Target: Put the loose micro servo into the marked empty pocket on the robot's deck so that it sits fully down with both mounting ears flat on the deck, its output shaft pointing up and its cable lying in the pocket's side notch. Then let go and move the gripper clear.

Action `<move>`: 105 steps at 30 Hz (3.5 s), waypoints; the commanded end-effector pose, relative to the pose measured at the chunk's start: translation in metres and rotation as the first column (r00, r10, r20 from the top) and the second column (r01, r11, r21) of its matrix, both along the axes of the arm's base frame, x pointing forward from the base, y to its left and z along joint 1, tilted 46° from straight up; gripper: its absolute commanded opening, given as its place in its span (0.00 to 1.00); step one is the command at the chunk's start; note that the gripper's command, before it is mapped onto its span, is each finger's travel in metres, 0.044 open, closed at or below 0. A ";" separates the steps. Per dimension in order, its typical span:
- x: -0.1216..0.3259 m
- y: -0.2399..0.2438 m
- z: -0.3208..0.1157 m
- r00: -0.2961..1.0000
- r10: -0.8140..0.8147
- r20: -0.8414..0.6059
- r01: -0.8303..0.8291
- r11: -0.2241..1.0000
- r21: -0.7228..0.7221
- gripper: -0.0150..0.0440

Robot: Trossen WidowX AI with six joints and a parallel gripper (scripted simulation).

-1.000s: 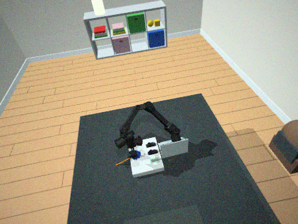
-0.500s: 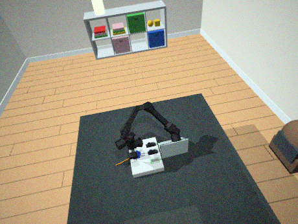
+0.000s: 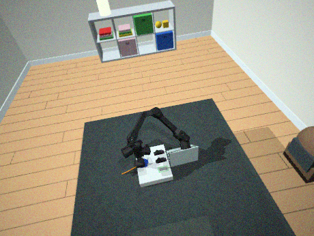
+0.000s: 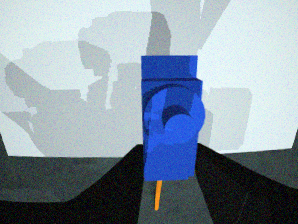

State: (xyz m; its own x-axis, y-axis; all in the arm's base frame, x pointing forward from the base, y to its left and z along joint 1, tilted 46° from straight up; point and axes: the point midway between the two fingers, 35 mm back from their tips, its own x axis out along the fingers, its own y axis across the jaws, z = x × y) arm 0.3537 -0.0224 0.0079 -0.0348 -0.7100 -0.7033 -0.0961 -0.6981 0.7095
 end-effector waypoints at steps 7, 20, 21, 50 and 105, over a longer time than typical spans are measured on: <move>-0.003 0.019 0.020 1.000 0.003 -0.005 -0.003 1.000 -0.004 0.25; -0.007 0.021 0.020 1.000 0.003 -0.005 -0.003 1.000 -0.003 0.25; -0.007 0.021 0.020 1.000 0.003 -0.005 -0.003 1.000 -0.003 0.25; -0.053 0.042 0.000 1.000 0.003 -0.008 -0.003 1.000 -0.002 0.25; -0.049 0.073 -0.031 0.181 -0.673 0.718 0.713 0.592 0.375 0.25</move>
State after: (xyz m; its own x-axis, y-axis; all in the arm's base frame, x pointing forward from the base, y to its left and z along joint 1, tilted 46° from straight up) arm 0.3052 0.0498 -0.0220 -0.0344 -0.7125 -0.7009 -0.9797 -0.1145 0.1645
